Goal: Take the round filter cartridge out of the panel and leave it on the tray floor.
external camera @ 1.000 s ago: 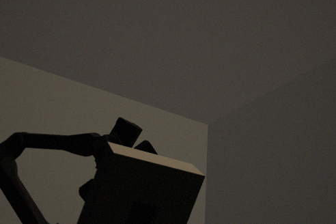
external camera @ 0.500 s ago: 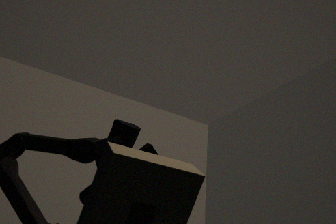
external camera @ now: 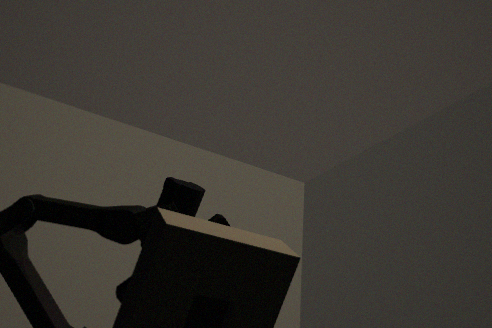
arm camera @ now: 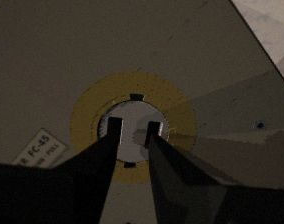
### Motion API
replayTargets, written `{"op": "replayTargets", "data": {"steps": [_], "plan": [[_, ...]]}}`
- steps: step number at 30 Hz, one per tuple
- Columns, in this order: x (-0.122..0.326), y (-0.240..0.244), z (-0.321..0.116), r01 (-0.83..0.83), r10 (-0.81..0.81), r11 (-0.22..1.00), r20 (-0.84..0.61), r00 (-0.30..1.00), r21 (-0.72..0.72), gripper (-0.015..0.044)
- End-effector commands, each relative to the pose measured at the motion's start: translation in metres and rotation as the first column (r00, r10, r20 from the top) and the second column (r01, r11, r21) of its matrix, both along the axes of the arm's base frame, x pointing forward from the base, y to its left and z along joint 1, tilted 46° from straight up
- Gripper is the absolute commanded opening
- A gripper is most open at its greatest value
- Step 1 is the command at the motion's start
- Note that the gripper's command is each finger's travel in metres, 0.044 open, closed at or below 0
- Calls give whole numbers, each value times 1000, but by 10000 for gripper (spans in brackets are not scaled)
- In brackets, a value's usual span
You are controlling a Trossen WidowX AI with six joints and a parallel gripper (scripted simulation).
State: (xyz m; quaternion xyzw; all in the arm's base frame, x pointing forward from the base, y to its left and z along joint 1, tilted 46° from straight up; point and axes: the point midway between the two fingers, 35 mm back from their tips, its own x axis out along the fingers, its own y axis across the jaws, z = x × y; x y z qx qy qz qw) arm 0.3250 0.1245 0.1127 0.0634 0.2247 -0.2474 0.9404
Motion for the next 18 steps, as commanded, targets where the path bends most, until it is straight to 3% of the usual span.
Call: {"op": "replayTargets", "data": {"steps": [1, 18], "plan": [[0, 0, -1, -5, 5, 1000, -5, 1000, -2, 94], [3, 0, -2, -5, 5, 1000, -5, 1000, -2, 94]]}}
